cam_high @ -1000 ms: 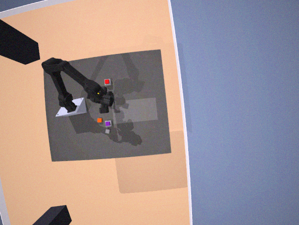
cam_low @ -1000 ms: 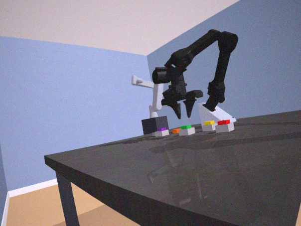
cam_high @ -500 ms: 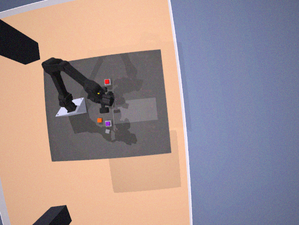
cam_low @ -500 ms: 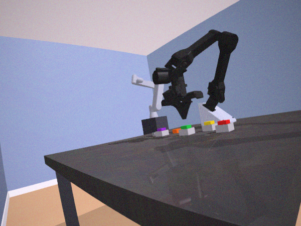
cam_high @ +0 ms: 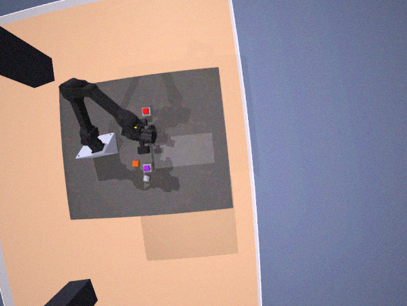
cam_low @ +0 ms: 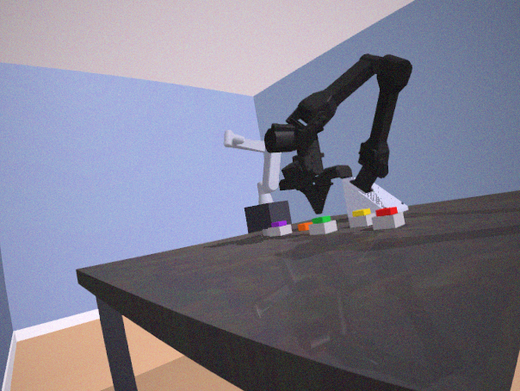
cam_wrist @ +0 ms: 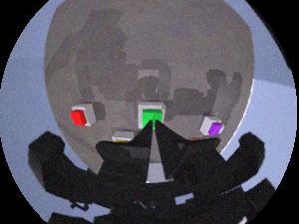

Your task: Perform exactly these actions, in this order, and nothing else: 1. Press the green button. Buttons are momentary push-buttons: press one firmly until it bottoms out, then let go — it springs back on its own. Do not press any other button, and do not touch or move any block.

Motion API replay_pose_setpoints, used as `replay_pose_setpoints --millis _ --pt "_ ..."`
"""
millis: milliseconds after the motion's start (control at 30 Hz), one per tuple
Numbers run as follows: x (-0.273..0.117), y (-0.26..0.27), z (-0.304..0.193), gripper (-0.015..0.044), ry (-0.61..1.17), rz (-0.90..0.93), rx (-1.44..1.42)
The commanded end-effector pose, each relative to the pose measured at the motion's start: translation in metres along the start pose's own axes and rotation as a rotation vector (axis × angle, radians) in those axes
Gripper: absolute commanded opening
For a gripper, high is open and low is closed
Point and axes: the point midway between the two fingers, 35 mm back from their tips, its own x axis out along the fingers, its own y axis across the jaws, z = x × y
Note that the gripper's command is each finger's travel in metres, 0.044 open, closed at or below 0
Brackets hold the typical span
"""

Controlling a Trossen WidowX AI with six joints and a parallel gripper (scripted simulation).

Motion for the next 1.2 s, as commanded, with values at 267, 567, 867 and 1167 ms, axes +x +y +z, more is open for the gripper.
replay_pose_setpoints --millis 267,567,867,1167 --pt "0.015 0.001 -0.004 0.0020 0.009 0.008 0.007" --pt "0.015 0.001 -0.004 0.0020 0.009 0.008 0.007" --pt "0.015 0.001 -0.004 0.0020 0.009 0.008 0.007" --pt "-0.007 0.000 -0.002 0.0020 0.007 0.005 0.006"
